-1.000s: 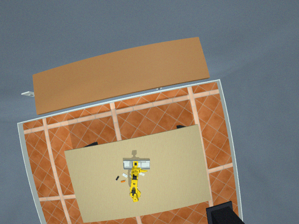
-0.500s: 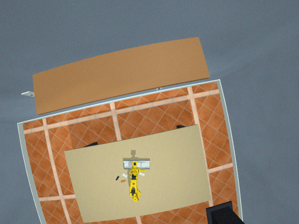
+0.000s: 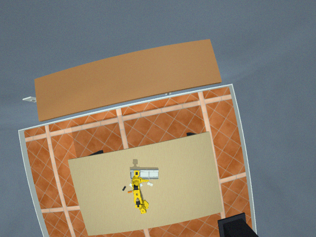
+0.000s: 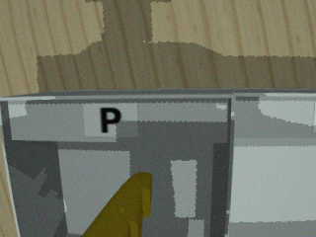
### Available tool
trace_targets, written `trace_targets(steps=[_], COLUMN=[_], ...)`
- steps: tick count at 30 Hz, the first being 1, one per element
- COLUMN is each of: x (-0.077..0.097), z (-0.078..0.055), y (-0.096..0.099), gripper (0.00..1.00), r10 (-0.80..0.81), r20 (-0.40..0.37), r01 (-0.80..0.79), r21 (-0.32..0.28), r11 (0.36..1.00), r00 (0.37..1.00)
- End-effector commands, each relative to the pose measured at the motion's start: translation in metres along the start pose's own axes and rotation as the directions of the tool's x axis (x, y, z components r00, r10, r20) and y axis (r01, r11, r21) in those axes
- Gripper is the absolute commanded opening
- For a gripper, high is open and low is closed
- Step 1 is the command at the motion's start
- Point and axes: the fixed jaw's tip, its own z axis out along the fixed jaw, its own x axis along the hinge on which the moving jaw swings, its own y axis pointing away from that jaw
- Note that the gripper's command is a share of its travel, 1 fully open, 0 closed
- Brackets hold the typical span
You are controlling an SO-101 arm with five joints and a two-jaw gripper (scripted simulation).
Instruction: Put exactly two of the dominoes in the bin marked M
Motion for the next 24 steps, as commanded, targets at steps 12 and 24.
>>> trace_targets(steps=[12,24], x=[-0.015,-0.015], z=[-0.0254,-0.0254], y=[0.0214,0.0214], gripper=[1.0,1.0], r10=[0.02,0.02], r20=[0.131,0.131], r01=[-0.013,-0.013], r21=[-0.056,-0.056], r11=[0.998,0.998], r00=[0.991,0.991])
